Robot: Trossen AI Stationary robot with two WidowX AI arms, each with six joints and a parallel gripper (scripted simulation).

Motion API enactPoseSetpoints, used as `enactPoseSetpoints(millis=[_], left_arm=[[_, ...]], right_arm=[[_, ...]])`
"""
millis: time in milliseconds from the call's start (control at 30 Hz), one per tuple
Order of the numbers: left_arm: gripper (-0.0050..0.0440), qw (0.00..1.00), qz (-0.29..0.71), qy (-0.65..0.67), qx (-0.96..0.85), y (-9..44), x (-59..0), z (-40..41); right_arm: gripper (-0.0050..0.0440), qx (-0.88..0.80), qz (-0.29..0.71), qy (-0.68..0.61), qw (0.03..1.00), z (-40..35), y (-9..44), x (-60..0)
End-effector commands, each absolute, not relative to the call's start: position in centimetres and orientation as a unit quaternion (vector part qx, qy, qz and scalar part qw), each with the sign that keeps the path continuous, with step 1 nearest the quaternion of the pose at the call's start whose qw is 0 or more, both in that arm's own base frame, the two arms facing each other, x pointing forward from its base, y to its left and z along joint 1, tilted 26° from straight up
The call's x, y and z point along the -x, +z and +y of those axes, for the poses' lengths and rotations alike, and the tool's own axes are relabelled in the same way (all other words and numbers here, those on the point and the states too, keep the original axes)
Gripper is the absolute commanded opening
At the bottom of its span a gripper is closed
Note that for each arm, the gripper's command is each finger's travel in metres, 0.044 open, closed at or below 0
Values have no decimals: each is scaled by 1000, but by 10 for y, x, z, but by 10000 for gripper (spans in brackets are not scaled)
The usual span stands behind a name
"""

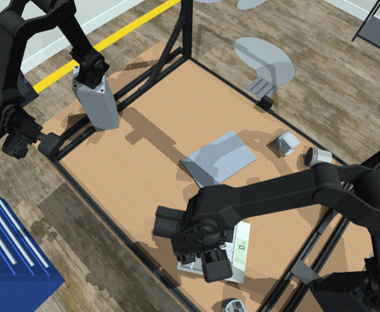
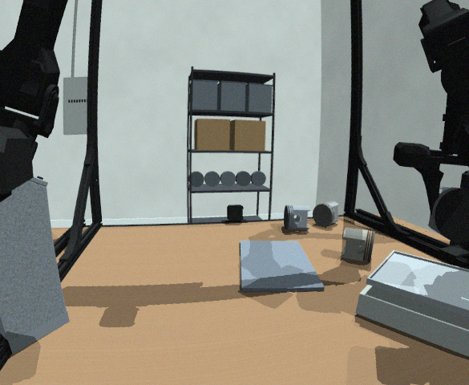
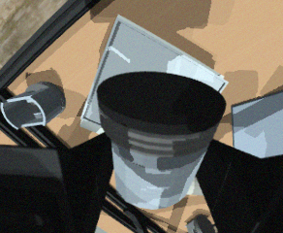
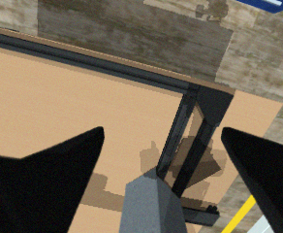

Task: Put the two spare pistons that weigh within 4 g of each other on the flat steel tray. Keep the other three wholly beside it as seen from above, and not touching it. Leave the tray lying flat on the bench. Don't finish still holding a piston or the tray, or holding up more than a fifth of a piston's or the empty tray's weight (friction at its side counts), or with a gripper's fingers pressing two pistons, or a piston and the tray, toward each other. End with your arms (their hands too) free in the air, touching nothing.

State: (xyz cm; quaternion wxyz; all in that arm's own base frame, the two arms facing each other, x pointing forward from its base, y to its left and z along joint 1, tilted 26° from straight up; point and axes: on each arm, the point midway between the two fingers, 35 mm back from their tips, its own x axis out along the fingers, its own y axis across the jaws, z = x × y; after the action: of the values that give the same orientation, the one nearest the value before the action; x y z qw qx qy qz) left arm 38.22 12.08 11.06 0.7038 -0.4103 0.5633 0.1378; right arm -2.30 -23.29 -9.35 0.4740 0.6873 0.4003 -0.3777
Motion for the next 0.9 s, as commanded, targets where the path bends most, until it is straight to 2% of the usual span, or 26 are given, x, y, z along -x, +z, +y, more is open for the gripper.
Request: enactPoseSetpoints(millis=[0,867], left_arm=[[158,680,558,161,448,112,-384,124],[158,488,514,288,644,112,-384,124]], right_arm=[[440,-688,400,-376,475,-233,-93,23],[440,-688,400,-376,475,-233,-93,23]])
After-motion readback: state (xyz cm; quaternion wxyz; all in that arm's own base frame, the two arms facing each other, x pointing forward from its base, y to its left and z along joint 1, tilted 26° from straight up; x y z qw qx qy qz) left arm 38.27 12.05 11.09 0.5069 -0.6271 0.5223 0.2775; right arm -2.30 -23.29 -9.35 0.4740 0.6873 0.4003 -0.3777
